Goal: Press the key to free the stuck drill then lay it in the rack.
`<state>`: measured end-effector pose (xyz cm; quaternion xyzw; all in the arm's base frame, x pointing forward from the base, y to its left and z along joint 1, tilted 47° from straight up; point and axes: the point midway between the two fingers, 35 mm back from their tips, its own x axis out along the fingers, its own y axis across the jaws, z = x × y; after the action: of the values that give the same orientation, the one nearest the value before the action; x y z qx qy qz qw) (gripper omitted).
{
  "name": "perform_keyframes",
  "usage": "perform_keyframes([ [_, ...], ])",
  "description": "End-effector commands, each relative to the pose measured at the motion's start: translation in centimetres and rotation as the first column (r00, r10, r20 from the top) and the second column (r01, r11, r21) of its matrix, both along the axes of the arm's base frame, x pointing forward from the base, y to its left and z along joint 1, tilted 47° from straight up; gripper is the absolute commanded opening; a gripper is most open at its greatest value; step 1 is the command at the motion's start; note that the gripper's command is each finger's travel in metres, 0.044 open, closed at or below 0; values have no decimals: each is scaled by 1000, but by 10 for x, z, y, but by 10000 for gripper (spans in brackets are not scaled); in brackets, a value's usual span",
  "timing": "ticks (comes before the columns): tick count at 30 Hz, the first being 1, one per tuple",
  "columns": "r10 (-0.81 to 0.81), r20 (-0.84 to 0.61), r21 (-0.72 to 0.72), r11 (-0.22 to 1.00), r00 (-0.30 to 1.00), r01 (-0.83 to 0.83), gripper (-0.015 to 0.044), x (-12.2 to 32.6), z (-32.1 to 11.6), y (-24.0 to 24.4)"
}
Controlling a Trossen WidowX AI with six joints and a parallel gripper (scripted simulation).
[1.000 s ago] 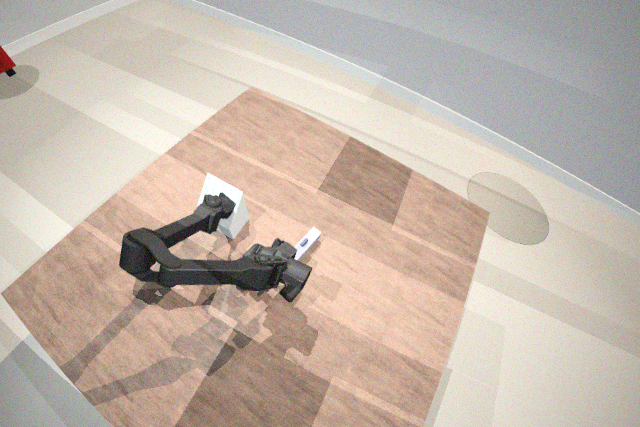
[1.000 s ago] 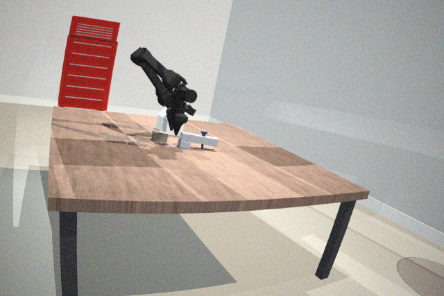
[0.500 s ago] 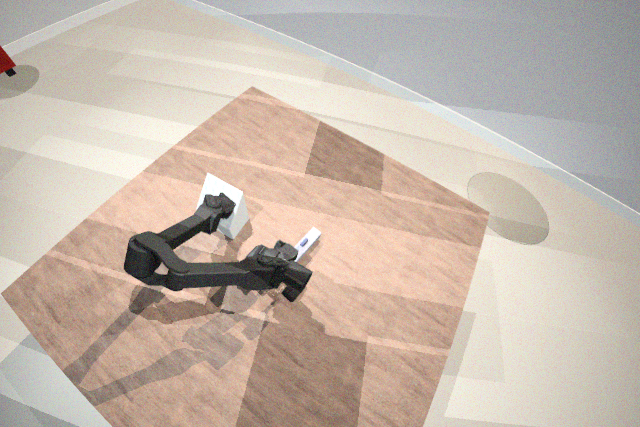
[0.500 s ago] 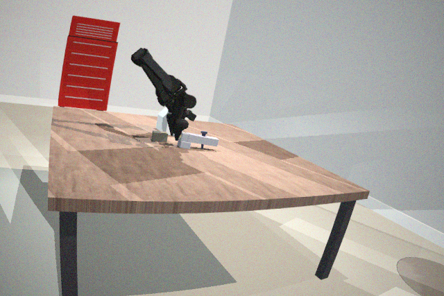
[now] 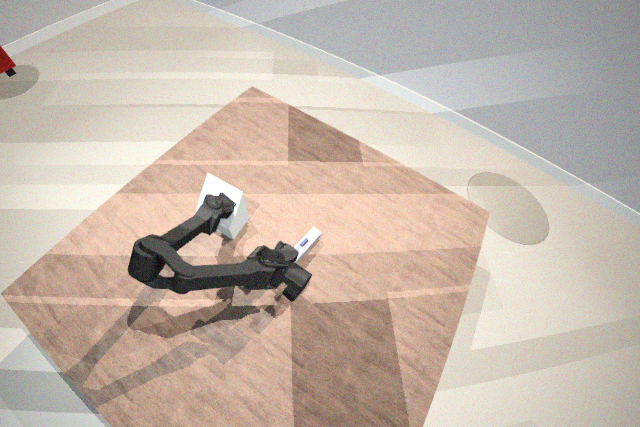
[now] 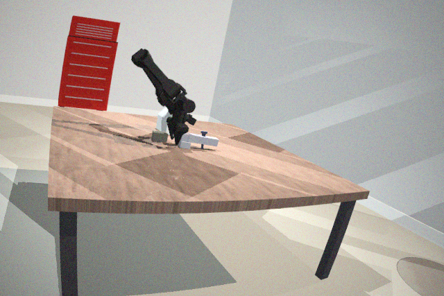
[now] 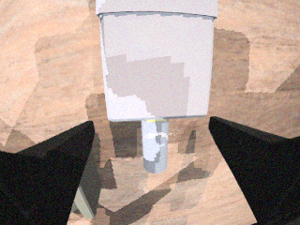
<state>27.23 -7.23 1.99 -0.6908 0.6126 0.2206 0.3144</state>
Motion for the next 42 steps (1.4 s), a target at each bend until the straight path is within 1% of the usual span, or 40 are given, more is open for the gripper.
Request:
perform_keyframes([
  [1, 0, 0, 0, 1000, 1000, 0, 414, 0, 0, 0],
  [15, 0, 0, 0, 1000, 1000, 0, 46, 0, 0, 0],
  [22, 0, 0, 0, 1000, 1000, 0, 0, 0, 0, 0],
  [42, 2, -12, -8, 1000, 1000, -2, 0, -3, 16, -14],
])
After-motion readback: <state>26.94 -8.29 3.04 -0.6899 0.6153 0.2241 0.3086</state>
